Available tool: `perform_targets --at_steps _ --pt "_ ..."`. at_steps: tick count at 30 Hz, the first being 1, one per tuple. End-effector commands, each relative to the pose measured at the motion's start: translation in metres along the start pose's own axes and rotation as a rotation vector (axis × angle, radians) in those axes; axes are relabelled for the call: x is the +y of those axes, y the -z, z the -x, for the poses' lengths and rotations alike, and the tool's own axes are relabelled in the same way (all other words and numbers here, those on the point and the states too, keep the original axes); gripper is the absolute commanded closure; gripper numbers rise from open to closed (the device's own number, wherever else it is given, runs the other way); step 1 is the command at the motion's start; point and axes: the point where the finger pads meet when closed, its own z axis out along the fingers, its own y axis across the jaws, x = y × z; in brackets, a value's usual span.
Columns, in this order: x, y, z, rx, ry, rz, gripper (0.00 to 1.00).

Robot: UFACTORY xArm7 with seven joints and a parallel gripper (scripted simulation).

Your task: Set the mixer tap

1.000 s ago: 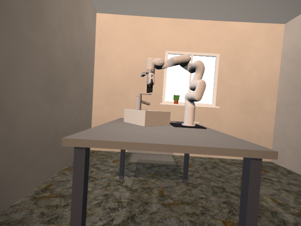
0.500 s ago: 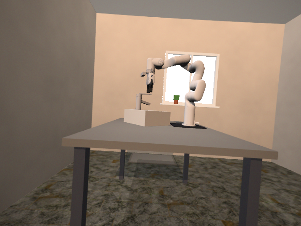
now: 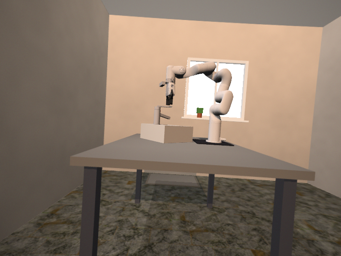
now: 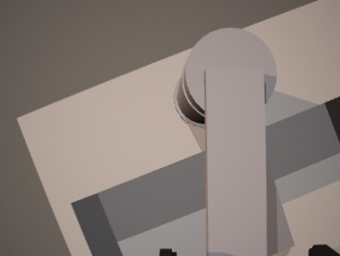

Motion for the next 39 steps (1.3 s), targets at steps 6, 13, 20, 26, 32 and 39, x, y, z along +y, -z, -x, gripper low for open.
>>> perform_targets --at_steps 6,13,20,26,32,39 --pt "0.0 0.001 -0.001 0.004 0.0 0.001 0.34" --pt "0.0 0.0 -0.001 0.004 0.0 0.001 0.34" --pt "0.0 -0.004 -0.001 0.004 0.0 0.001 0.34" --pt "0.0 -0.009 -0.001 0.004 0.0 0.001 0.34" --pt "0.0 -0.015 -0.001 0.004 0.0 0.001 0.34" --pt "0.0 -0.02 -0.001 0.004 0.0 0.001 0.34"
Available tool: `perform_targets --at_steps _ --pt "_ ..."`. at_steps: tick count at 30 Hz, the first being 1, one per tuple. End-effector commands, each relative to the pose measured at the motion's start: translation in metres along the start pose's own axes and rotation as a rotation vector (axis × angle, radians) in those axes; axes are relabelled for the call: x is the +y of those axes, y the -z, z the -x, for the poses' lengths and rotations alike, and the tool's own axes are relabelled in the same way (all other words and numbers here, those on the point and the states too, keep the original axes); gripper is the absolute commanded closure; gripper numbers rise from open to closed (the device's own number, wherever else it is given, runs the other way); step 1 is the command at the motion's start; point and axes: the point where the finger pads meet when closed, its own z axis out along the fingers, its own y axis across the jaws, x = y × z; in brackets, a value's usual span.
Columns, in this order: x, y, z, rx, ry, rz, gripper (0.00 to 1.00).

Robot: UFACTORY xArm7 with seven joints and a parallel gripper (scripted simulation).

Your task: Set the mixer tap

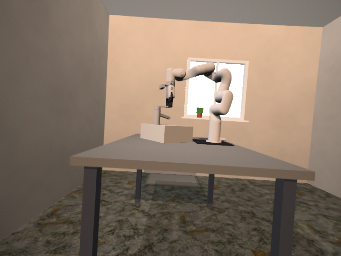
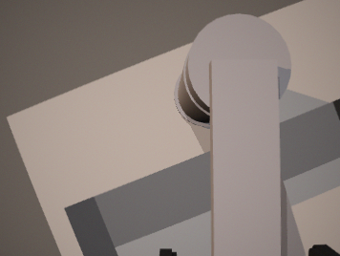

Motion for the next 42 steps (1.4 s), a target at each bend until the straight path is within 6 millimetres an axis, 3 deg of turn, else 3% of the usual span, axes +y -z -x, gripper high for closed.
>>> perform_targets --at_steps 1,39,40,42 --pt "0.0 -0.001 -0.001 0.005 0.0 0.001 0.34" --pt "0.0 -0.013 -0.001 0.005 0.0 0.001 0.34" --pt "0.0 -0.013 -0.001 0.005 0.0 0.001 1.0" --pt "0.0 -0.013 -0.001 0.005 0.0 0.001 1.0"
